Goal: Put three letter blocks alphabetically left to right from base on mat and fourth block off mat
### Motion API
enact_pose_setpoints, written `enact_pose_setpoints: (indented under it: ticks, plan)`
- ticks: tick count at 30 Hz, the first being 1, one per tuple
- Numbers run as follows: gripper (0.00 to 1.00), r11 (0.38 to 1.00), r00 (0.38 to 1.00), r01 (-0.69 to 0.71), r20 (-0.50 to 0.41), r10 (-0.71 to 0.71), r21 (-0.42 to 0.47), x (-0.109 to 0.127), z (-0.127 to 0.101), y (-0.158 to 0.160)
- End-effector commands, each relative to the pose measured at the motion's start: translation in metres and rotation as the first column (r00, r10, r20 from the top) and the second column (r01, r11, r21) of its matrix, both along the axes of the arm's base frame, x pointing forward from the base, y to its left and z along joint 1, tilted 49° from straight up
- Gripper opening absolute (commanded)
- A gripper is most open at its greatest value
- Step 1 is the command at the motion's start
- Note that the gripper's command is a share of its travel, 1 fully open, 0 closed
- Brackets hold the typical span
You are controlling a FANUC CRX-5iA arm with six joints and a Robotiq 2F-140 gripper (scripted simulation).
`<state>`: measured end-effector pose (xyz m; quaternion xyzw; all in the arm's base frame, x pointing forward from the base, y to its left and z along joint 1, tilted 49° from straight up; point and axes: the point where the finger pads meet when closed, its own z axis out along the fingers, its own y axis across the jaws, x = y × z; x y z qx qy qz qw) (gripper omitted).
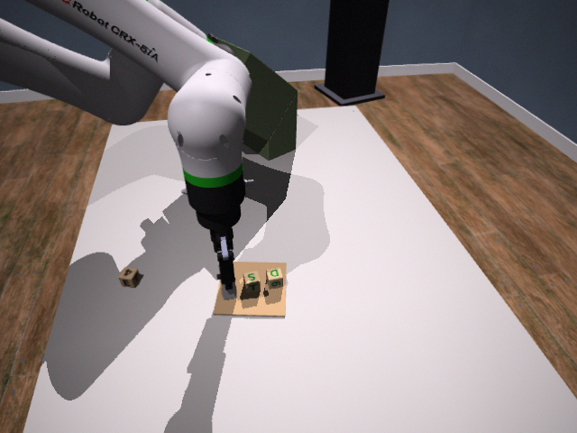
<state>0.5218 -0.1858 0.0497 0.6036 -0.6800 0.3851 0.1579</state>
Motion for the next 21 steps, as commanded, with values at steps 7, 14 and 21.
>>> enact_pose_setpoints:
  ticks: [7,14,21]
  plan:
    - [0.18,1.000,1.000,0.000,0.000,0.000,0.000,0.0001,0.0001,0.0002]
    - [0.23,1.000,1.000,0.000,0.000,0.000,0.000,0.0001,0.0001,0.0002]
    - [0.28,1.000,1.000,0.000,0.000,0.000,0.000,0.0001,0.0001,0.0002]
